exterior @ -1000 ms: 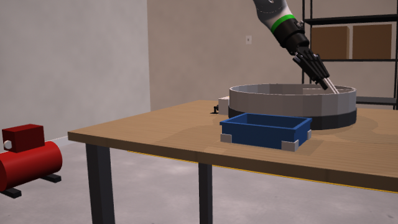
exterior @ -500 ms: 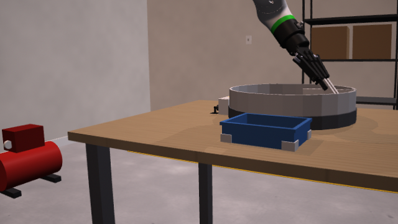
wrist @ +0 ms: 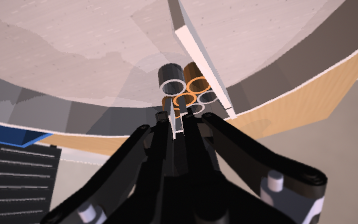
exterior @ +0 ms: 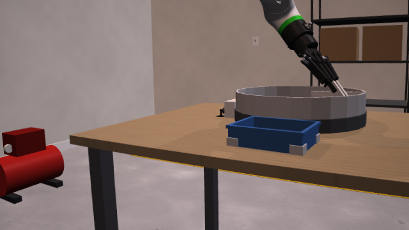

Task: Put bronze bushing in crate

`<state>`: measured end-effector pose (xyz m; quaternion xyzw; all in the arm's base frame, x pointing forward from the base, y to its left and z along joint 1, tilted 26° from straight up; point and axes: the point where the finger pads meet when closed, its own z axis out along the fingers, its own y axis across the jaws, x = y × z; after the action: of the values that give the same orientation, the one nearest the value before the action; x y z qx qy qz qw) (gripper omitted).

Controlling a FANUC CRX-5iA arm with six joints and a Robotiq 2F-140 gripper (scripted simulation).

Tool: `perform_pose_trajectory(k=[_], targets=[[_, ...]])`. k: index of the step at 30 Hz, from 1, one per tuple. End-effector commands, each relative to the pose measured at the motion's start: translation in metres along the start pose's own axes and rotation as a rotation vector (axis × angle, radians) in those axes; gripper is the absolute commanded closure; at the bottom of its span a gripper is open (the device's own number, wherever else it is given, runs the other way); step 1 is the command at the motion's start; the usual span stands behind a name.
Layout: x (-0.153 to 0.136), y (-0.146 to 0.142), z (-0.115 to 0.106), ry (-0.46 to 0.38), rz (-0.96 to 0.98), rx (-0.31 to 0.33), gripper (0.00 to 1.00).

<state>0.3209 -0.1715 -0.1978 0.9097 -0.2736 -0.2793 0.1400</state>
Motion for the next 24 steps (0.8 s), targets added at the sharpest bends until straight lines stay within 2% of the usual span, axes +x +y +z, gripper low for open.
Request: perform_pose_trajectory(k=[1,6,7,24], targets=[[0.0,-0.0001,-0.0001,0.0,0.0,0.0,0.94],[0.0,-0.0001,-0.0001,0.0,0.0,0.0,0.94],[0.0,-0.0001,-0.0001,0.0,0.0,0.0,1.0],[0.0,-0.0001,-0.0001,0.0,0.0,0.0,1.0]])
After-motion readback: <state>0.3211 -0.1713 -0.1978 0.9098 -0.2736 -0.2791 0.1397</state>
